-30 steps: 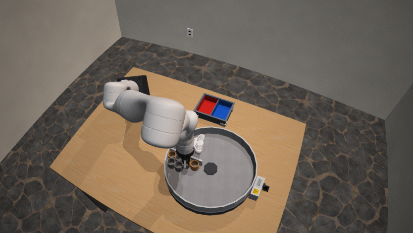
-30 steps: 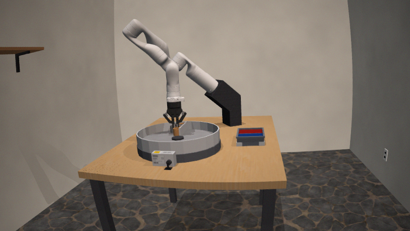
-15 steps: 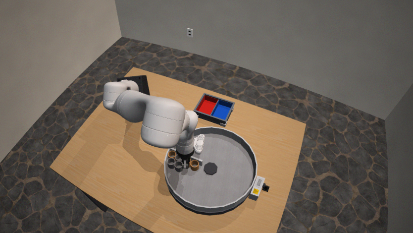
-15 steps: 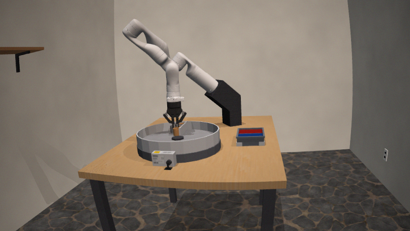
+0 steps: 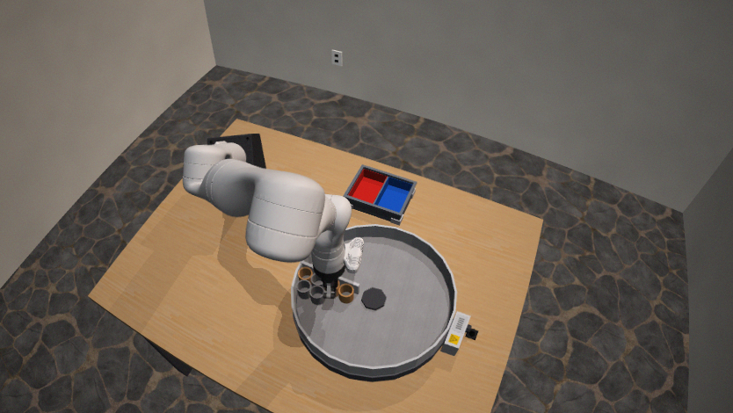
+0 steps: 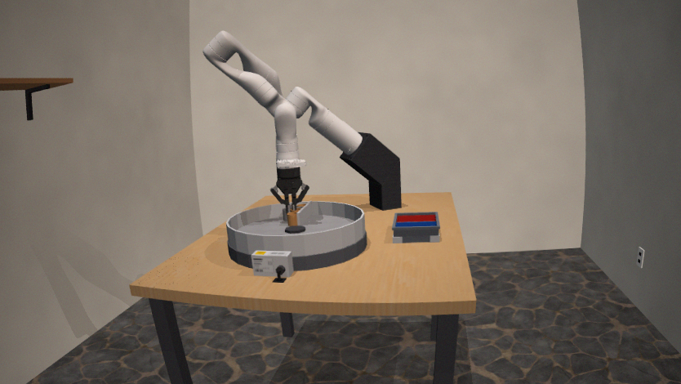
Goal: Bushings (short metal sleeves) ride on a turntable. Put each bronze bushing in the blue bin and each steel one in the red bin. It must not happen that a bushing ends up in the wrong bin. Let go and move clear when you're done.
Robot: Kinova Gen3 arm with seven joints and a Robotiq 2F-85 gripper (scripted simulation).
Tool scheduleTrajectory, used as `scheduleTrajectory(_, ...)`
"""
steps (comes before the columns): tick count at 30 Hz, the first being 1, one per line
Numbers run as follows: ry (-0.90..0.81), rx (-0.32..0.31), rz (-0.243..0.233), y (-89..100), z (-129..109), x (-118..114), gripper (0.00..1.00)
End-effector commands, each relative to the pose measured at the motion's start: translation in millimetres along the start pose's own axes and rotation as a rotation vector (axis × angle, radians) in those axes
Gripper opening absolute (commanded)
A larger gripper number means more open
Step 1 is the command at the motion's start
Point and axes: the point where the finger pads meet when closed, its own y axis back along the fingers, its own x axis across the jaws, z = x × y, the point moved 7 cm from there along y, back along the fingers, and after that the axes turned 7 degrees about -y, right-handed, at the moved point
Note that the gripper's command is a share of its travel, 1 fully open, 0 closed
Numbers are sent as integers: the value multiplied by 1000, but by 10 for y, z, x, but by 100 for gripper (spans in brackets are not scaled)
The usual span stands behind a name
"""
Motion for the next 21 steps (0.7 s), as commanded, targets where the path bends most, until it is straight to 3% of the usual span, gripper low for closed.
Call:
scheduleTrajectory(1, 2, -3, -6, 21, 15, -12, 0)
scheduleTrajectory(21, 2, -2, -5, 81, 13, -10, 0)
